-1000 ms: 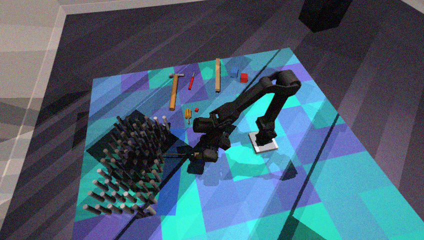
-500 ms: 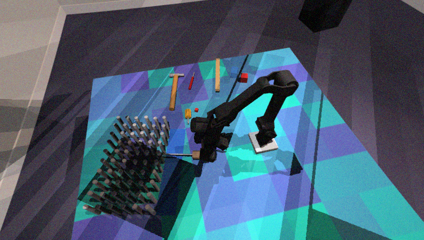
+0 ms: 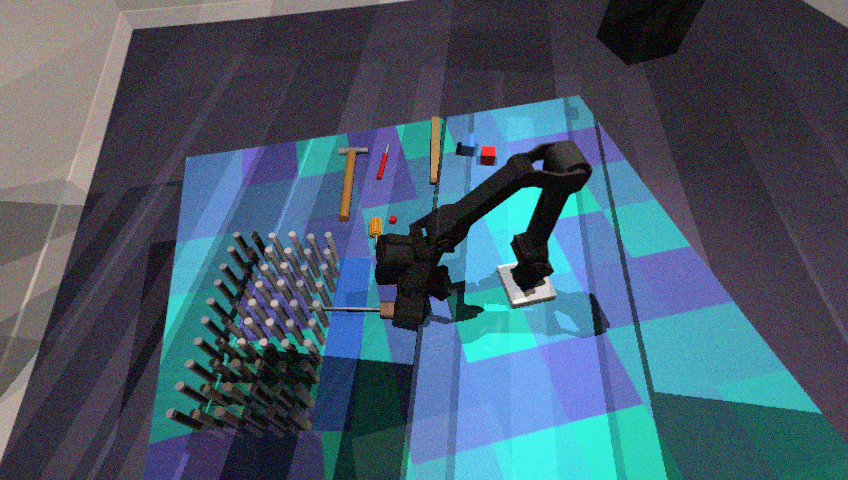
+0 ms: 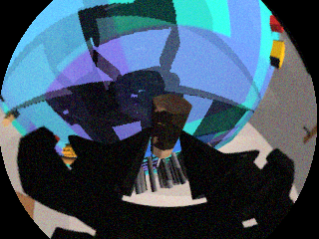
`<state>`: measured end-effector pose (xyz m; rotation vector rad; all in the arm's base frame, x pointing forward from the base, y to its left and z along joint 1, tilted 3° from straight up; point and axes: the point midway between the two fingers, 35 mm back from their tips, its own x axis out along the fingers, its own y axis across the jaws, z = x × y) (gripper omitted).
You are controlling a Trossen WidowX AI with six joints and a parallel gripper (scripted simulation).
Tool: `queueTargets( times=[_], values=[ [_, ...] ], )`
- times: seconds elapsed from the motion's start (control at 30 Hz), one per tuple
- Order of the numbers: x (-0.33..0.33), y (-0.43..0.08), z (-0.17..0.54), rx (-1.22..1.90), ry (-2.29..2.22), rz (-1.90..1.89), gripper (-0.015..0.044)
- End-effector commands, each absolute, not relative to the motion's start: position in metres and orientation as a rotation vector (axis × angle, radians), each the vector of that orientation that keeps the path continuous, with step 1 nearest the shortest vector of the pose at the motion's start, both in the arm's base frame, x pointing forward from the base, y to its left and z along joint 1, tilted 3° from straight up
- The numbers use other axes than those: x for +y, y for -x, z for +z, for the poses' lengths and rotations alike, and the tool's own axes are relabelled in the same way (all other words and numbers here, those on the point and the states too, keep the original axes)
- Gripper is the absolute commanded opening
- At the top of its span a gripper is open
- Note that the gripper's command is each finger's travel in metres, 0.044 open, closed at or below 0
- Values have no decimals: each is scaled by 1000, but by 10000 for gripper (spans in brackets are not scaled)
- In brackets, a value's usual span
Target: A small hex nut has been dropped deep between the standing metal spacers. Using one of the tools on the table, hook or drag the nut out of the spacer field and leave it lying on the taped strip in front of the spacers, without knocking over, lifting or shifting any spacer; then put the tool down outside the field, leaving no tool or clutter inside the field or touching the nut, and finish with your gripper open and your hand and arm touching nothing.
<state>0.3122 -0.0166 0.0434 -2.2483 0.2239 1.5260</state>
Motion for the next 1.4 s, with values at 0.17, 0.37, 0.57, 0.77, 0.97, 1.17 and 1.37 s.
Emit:
queueTargets(
  times=[0.17,0.37,0.57,0.77,0.97,1.17,1.37],
  values=[
    [-19,-322,46,214,2258,1515,0],
    [-20,-326,46,214,2259,1514,0],
    [-22,-329,46,214,2259,1514,0],
    [-23,-333,46,214,2260,1513,0],
    [-25,-337,46,214,2260,1513,0],
    [-26,-340,46,214,2260,1513,0],
    [-27,-344,46,214,2261,1512,0]
  ],
)
